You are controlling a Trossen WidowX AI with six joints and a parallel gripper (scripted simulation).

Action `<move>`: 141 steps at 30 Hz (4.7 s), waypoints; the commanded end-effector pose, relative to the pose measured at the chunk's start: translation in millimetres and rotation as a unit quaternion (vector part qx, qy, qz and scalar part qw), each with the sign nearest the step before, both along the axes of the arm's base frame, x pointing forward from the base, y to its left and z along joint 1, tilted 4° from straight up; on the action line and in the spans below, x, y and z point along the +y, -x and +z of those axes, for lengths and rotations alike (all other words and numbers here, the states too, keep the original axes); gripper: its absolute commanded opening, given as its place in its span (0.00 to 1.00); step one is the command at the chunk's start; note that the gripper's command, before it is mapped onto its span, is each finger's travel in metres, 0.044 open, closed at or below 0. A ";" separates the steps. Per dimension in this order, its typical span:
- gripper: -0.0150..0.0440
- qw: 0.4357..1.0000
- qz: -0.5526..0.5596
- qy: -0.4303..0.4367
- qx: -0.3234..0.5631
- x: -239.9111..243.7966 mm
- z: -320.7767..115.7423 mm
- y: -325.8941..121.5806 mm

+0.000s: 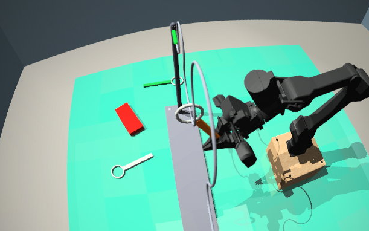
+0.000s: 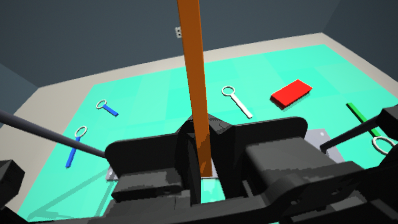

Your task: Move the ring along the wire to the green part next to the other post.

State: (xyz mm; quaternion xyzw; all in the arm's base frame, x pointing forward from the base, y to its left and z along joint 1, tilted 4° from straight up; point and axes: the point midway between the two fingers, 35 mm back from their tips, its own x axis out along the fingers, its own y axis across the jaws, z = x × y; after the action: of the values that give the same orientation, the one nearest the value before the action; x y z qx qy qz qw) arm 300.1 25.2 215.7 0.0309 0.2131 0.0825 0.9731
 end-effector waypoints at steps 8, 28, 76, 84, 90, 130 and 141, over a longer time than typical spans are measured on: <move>0.00 0.998 0.002 -0.059 -0.004 23.2 4.0 1.5; 0.00 0.964 0.019 -0.265 0.001 84.6 27.0 5.0; 0.00 0.652 0.060 -0.756 0.016 148.9 181.7 20.1; 0.00 0.592 0.064 -0.803 0.018 142.0 205.5 22.0; 0.00 0.555 0.067 -0.829 0.019 135.2 220.4 23.2; 0.00 0.562 0.068 -0.824 0.020 126.4 235.0 24.2; 0.00 0.578 0.068 -0.813 0.020 126.5 234.7 24.2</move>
State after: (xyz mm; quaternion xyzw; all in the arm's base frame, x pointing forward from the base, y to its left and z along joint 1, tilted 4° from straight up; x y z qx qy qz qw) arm 279.3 152.9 444.9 0.8017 0.0802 0.2789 0.5225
